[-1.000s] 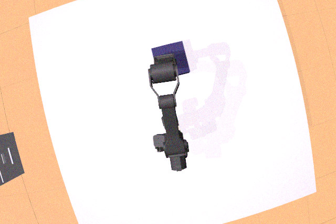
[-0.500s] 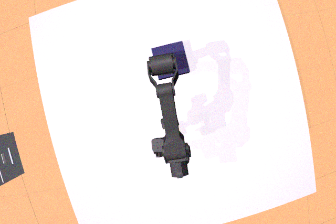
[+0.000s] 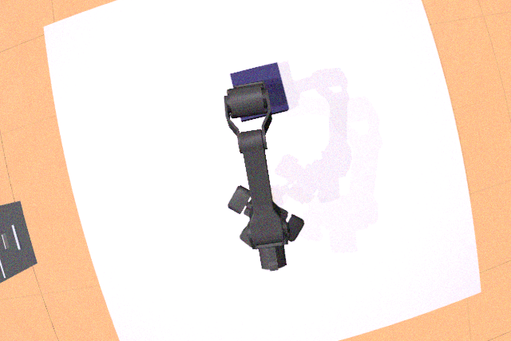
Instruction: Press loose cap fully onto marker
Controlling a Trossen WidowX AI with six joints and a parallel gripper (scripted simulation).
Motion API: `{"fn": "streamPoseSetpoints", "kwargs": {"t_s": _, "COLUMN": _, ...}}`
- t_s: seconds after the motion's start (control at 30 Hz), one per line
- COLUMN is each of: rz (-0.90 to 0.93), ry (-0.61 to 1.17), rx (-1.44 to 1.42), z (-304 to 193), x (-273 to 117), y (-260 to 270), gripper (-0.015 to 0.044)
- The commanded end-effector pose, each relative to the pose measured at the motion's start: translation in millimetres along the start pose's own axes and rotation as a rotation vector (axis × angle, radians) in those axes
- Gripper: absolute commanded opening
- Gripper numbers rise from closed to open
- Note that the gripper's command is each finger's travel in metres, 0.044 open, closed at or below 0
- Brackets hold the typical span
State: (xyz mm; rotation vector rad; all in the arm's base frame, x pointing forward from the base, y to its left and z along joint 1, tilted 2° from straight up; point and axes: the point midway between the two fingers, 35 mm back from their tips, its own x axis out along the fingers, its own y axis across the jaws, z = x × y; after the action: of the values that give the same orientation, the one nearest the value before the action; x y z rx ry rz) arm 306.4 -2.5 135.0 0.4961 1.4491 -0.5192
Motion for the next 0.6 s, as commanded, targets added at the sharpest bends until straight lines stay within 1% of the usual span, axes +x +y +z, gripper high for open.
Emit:
{"fn": "streamPoseSetpoints", "kwargs": {"t_s": 0.0, "rz": 0.0, "ry": 0.003, "rx": -0.511, "z": -0.5, "x": 4.1, "y": -0.3, "gripper": 0.0046}}
{"fn": "streamPoseSetpoints", "kwargs": {"t_s": 0.07, "rz": 0.0, "ry": 0.004, "rx": -0.686, "z": -0.5, "x": 5.1, "y": -0.4, "gripper": 0.0}}
{"fn": "streamPoseSetpoints", "kwargs": {"t_s": 0.13, "rz": 0.001, "ry": 0.004, "rx": -0.749, "z": -0.5, "x": 5.5, "y": -0.4, "gripper": 0.0}}
{"fn": "streamPoseSetpoints", "kwargs": {"t_s": 0.57, "rz": 0.001, "ry": 0.004, "rx": -0.749, "z": -0.5, "x": 7.8, "y": -0.4, "gripper": 0.0}}
